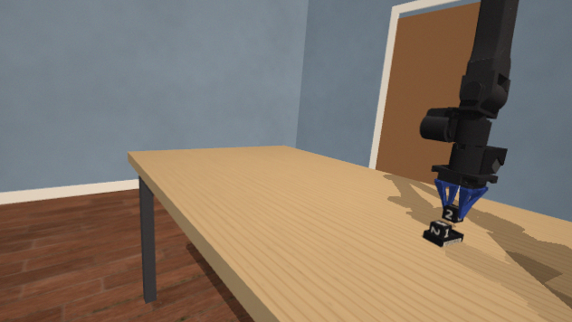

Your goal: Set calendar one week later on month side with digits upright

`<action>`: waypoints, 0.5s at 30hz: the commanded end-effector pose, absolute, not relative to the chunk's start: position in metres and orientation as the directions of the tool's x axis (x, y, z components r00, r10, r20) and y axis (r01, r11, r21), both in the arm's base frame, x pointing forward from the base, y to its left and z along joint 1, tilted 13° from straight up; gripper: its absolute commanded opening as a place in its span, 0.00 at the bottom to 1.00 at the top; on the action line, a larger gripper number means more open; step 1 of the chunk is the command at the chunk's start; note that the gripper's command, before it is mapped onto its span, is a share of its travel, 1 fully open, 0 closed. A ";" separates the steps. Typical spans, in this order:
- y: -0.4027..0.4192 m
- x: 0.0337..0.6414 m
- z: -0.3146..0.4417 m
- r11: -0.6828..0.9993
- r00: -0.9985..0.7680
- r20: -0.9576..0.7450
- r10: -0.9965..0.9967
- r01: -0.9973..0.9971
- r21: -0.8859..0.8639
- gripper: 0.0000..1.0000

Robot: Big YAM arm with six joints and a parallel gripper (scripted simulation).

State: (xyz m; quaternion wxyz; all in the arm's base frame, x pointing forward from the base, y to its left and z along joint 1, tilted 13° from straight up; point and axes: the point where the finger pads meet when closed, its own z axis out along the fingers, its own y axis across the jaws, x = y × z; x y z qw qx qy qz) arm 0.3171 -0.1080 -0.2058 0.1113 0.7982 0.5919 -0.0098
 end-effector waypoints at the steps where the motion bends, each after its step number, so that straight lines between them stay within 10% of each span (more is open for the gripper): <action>1: -0.112 0.317 -0.207 -0.275 0.299 -0.149 0.943 0.948 0.161 0.26; 15: -0.111 0.315 -0.207 -0.275 0.298 -0.149 0.943 0.948 0.158 0.26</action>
